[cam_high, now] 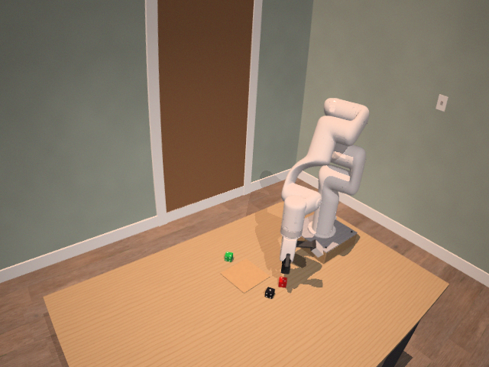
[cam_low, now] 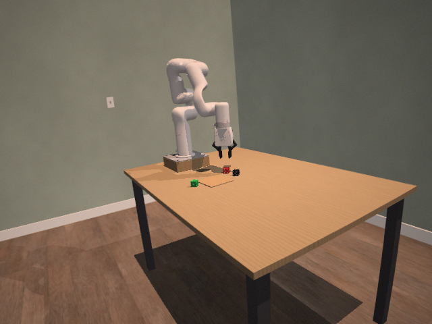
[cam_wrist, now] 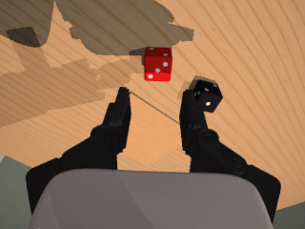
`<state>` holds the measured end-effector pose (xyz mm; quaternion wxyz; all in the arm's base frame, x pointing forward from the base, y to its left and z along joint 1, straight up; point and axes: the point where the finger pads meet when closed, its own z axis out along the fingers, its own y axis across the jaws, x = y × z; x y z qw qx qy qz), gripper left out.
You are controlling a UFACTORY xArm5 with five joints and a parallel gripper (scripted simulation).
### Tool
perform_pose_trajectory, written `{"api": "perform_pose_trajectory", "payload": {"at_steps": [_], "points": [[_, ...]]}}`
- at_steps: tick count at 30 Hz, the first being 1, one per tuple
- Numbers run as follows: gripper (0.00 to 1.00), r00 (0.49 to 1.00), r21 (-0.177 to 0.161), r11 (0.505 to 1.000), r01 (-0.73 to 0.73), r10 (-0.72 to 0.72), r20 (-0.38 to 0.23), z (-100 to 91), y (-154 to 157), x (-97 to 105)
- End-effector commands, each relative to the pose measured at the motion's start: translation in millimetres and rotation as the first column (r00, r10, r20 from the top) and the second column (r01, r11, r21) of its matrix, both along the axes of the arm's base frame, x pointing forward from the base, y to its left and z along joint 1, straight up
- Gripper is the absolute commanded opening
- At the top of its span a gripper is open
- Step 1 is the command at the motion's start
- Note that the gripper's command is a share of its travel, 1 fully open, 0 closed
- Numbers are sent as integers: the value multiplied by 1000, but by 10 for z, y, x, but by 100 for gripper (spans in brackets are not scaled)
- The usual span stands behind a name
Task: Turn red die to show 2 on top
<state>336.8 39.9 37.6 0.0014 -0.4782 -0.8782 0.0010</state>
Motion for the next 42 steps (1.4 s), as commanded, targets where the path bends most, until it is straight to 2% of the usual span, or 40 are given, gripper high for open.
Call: {"api": "perform_pose_trajectory", "payload": {"at_steps": [1, 32, 42], "points": [[47, 1000, 0, 1000, 0, 0, 3, -21, 1, 11], [47, 1000, 0, 1000, 0, 0, 3, -403, -8, 12], [47, 1000, 0, 1000, 0, 0, 3, -467, -10, 12]]}}
